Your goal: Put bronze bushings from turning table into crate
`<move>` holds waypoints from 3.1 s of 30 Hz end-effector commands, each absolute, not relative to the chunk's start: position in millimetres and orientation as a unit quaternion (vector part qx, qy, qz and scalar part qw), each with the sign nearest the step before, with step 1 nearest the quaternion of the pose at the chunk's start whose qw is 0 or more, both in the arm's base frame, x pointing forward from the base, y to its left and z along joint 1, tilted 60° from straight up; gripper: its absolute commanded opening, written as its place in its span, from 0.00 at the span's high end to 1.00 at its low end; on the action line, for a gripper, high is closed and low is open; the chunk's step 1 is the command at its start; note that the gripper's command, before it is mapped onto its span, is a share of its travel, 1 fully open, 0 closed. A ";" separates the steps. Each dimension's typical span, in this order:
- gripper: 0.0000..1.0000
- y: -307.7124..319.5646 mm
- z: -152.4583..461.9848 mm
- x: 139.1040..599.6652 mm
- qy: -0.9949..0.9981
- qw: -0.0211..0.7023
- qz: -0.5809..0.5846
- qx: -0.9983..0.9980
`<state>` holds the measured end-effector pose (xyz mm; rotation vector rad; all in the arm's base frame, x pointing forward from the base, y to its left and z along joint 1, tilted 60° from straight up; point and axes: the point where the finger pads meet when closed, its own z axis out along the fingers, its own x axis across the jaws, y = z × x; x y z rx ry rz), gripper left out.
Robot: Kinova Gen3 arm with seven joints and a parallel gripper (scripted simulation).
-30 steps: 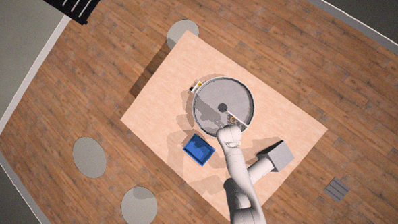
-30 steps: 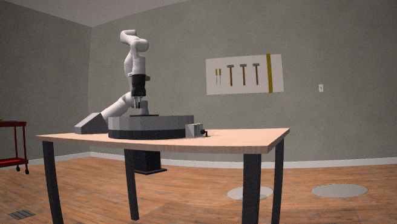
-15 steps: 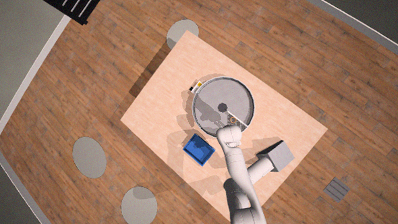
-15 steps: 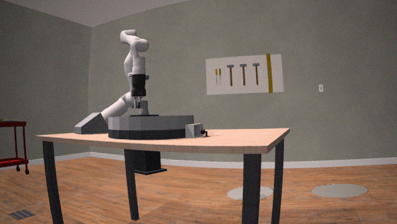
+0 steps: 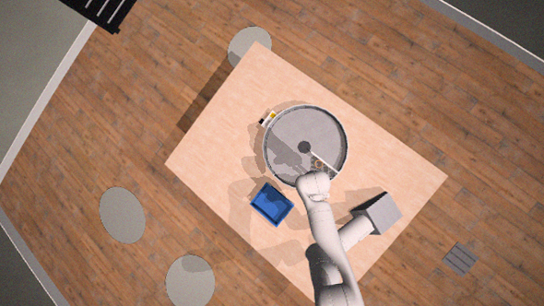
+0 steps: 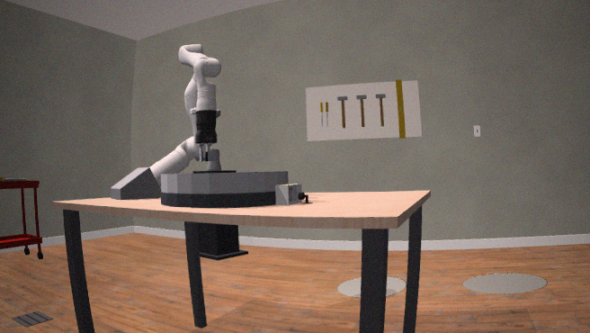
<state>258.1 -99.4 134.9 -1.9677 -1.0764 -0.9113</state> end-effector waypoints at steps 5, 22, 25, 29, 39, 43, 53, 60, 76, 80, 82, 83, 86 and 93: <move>0.55 -100.0 135.0 258.3 -0.416 0.352 -0.352 -0.761; 0.55 -85.4 125.7 262.5 -0.416 0.352 -0.352 -0.761; 0.55 -85.4 125.7 262.5 -0.416 0.352 -0.352 -0.761; 0.55 -85.4 125.7 262.5 -0.416 0.352 -0.352 -0.761; 0.55 -71.0 116.5 266.7 -0.415 0.351 -0.352 -0.762; 0.55 -71.0 116.5 266.7 -0.415 0.351 -0.352 -0.762; 0.55 -67.7 114.5 267.7 -0.415 0.351 -0.352 -0.762; 0.55 -67.7 114.5 267.7 -0.415 0.351 -0.352 -0.762; 0.55 -64.3 112.5 268.7 -0.415 0.351 -0.352 -0.762; 0.55 -64.3 112.5 268.7 -0.415 0.351 -0.352 -0.762; 0.55 -64.3 112.5 268.7 -0.415 0.351 -0.352 -0.762; 0.55 -63.6 112.0 268.9 -0.415 0.351 -0.352 -0.762; 0.55 -61.3 110.7 269.5 -0.415 0.351 -0.352 -0.762; 0.55 -60.6 110.2 269.8 -0.415 0.351 -0.352 -0.762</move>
